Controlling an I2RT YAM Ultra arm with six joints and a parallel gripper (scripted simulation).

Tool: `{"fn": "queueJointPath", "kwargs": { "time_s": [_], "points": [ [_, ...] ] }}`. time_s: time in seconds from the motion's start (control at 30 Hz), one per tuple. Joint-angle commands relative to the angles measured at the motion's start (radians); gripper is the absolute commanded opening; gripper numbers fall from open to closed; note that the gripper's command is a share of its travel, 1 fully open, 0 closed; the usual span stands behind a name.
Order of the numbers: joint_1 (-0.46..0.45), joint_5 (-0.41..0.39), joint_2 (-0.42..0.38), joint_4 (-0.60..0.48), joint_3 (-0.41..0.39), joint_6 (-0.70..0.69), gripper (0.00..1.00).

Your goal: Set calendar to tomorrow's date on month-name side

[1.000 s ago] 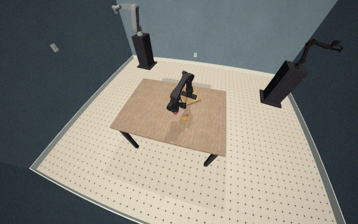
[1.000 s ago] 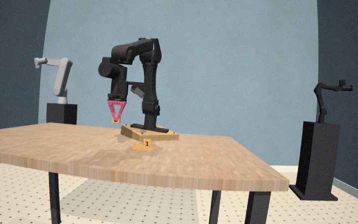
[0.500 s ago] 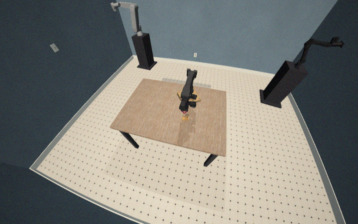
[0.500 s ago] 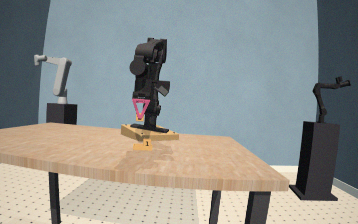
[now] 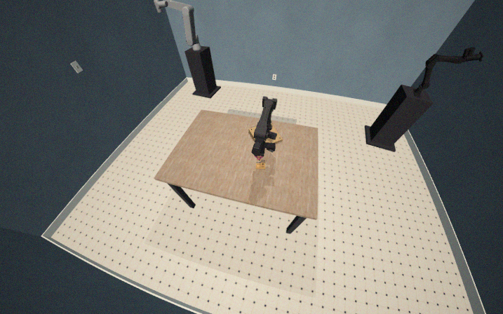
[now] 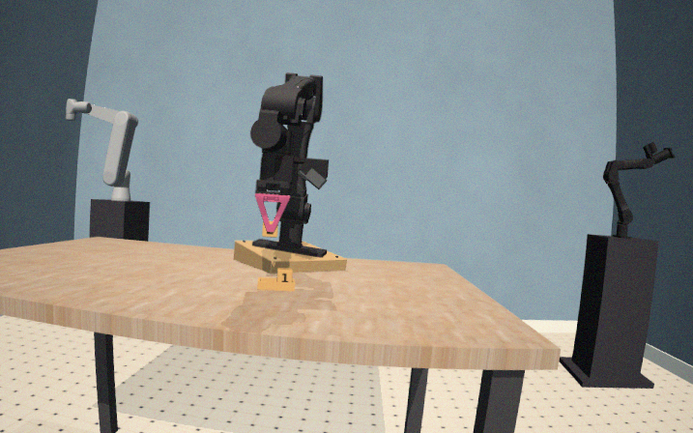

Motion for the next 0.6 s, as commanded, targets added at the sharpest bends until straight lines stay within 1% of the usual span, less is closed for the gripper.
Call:
{"fn": "queueJointPath", "kwargs": {
  "time_s": [0.0, 0.1, 0.13, 0.57],
  "points": [
    [0.013, -0.01, 0.02, 0.028, -0.024, 0.007, 0.26],
    [0.004, -0.01, 0.022, 0.037, -0.018, 0.006, 0.26],
    [0.006, -0.01, 0.016, 0.047, -0.039, 0.008, 0.26],
    [0.025, -0.007, 0.071, 0.206, -0.15, 0.019, 0.26]
  ]
}}
